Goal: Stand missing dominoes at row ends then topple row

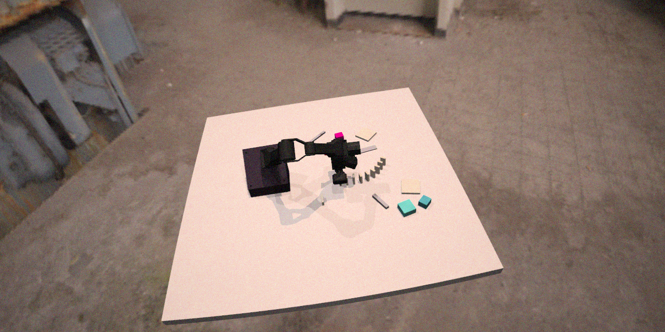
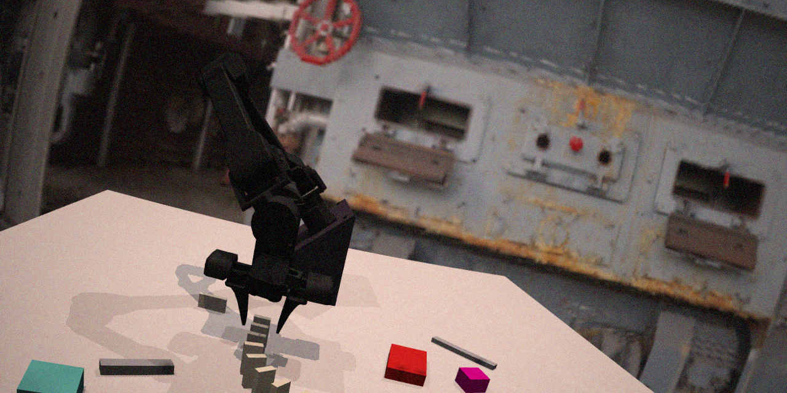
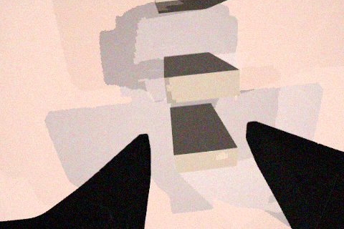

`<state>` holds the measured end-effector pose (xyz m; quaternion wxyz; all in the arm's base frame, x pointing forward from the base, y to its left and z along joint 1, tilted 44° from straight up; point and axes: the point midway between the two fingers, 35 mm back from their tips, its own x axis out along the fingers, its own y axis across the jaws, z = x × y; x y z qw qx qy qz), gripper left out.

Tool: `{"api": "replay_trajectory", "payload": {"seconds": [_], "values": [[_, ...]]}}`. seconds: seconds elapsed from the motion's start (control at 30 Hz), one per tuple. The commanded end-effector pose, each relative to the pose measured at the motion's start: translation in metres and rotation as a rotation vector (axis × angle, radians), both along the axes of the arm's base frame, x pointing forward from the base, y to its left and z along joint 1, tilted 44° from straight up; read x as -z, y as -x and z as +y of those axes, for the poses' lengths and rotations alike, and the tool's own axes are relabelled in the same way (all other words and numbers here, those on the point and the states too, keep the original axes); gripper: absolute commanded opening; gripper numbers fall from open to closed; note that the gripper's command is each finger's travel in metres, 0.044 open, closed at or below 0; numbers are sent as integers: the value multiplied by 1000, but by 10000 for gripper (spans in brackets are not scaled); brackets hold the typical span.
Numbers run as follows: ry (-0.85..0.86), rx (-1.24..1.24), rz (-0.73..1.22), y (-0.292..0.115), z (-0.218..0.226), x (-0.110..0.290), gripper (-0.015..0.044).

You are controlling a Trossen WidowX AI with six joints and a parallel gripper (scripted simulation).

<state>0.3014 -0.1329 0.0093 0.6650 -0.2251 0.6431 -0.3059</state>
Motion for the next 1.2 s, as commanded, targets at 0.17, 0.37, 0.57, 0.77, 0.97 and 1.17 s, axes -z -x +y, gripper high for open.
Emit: {"api": "replay_trajectory", "payload": {"seconds": [0.17, 0.37, 0.57, 0.77, 0.97, 1.17], "values": [[3, -4, 6, 1, 0, 1, 440], [-11, -4, 2, -9, 41, -37, 440], [-7, 0, 1, -3, 91, -92, 440], [-6, 0, 1, -2, 93, -94, 440], [-16, -185, 179, 10, 74, -95, 440], [-25, -509, 487, 35, 45, -94, 440]]}}
